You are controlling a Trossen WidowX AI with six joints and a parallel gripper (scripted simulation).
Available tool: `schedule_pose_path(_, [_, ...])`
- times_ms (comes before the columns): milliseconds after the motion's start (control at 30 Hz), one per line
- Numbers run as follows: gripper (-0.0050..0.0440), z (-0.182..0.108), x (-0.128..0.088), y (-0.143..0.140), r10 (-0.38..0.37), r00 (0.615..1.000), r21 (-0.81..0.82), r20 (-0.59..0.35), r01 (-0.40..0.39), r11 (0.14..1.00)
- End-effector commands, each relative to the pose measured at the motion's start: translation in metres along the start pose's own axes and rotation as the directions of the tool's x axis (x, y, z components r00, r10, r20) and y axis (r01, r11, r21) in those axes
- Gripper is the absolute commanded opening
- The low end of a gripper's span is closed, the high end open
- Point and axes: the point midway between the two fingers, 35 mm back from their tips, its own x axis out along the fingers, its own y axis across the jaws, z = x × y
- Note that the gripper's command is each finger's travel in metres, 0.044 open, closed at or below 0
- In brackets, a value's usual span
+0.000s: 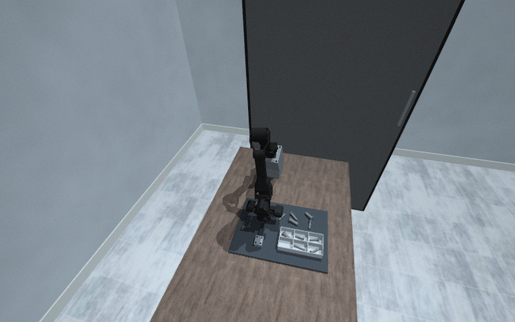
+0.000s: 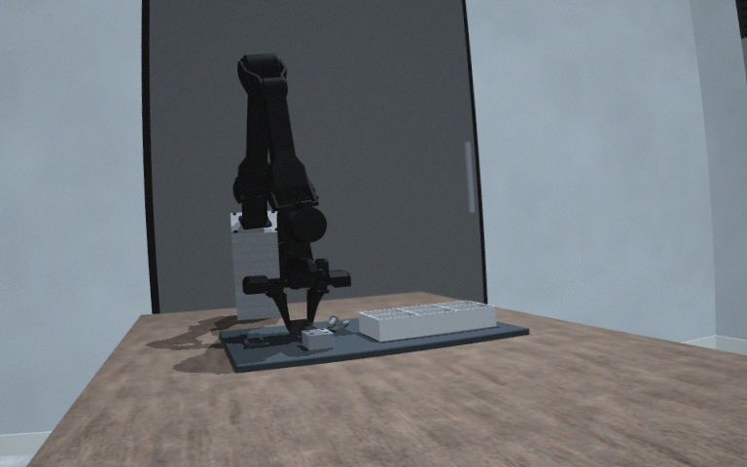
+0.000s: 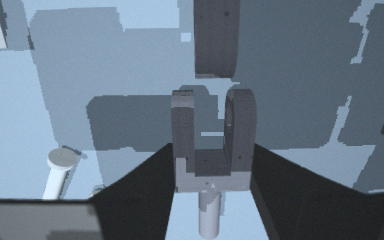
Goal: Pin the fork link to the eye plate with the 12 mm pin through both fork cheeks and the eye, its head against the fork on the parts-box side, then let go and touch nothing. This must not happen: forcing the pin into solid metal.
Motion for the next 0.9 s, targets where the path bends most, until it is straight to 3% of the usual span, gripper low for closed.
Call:
schedule_pose_path(0, [0.0123, 0.0041, 0.0009, 0.0001, 0.002, 1.000, 0.000, 0.008, -0.002, 1.000])
schedule_pose_path(867, [0.0123, 0.0097, -0.0013, 0.0001, 0.002, 1.000, 0.000, 0.008, -0.002, 1.000])
